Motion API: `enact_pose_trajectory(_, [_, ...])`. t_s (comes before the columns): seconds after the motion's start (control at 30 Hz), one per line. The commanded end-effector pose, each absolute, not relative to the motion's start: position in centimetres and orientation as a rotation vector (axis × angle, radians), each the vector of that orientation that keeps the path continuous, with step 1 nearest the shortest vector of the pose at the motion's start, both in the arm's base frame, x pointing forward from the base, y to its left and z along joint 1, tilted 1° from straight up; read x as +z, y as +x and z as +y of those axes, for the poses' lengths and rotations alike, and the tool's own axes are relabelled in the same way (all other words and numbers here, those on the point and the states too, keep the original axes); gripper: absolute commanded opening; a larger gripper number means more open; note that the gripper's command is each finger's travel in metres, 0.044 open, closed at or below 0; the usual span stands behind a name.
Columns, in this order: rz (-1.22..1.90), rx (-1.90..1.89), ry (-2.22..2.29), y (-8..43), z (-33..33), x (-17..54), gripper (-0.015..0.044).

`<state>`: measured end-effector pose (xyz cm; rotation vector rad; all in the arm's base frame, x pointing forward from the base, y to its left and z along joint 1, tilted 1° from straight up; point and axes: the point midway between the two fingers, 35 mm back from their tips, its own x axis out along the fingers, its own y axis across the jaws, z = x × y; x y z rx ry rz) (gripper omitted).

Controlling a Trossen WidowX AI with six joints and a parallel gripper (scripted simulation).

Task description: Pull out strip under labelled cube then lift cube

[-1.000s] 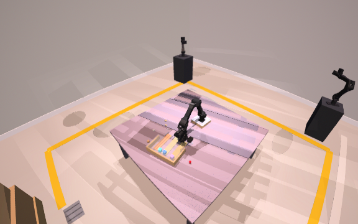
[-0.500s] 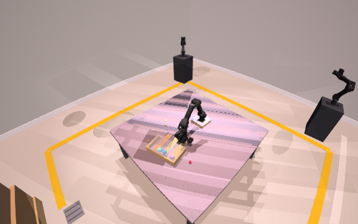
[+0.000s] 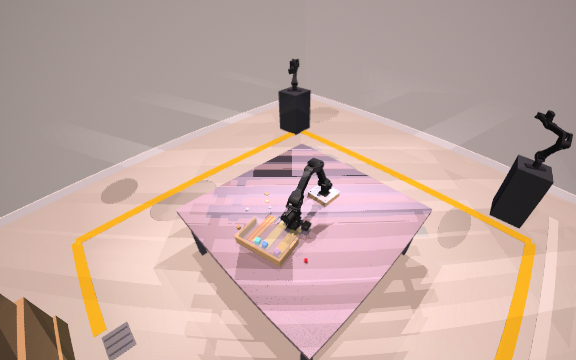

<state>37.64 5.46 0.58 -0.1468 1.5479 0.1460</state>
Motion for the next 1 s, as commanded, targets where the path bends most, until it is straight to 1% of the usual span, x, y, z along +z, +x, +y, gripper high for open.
enact_pose_trajectory(0.0, [1.547, 0.145, -0.142, 37.66, 5.51, 0.50, 0.0000])
enact_pose_trajectory(0.97, [1.547, 0.145, -0.142, 37.31, 5.44, 0.24, 0.0000])
